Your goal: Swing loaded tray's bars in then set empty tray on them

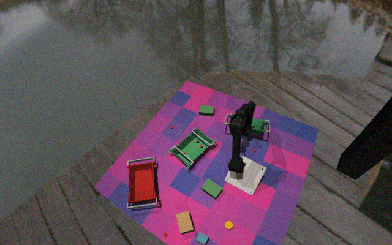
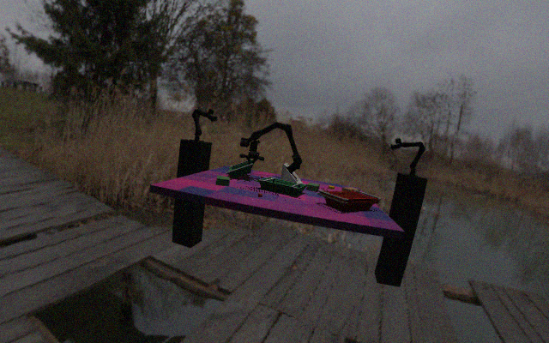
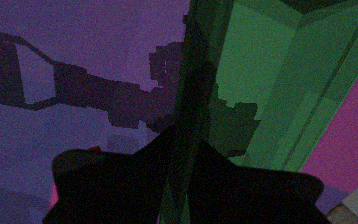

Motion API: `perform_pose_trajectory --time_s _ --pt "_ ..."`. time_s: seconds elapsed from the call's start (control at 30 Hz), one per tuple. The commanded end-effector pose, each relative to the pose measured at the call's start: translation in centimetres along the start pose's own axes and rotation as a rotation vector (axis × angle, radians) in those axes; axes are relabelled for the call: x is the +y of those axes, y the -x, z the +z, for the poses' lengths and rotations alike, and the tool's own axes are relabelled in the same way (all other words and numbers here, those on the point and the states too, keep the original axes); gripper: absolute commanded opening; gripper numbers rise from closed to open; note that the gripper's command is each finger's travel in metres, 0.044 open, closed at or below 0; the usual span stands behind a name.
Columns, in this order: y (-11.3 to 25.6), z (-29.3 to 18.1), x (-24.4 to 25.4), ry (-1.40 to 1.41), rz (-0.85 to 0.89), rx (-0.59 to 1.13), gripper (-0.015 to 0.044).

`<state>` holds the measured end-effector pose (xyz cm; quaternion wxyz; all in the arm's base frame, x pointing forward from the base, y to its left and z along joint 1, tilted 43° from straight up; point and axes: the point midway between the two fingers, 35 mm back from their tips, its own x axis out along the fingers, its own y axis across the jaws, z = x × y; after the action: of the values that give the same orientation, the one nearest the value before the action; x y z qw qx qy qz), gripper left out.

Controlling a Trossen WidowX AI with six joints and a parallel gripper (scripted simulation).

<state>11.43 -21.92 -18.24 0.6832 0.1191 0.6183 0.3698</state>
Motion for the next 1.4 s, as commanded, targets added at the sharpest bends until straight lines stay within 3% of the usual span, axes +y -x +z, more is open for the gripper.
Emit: perform_pose_trajectory --time_s 0.0,0.9,1.37 --pt "1.3 -0.1 0.2 0.005 0.004 0.003 0.0" --pt "10.7 0.0 -2.8 0.005 0.001 0.004 0.0" --pt "10.9 0.0 -2.8 0.005 0.001 0.004 0.0"
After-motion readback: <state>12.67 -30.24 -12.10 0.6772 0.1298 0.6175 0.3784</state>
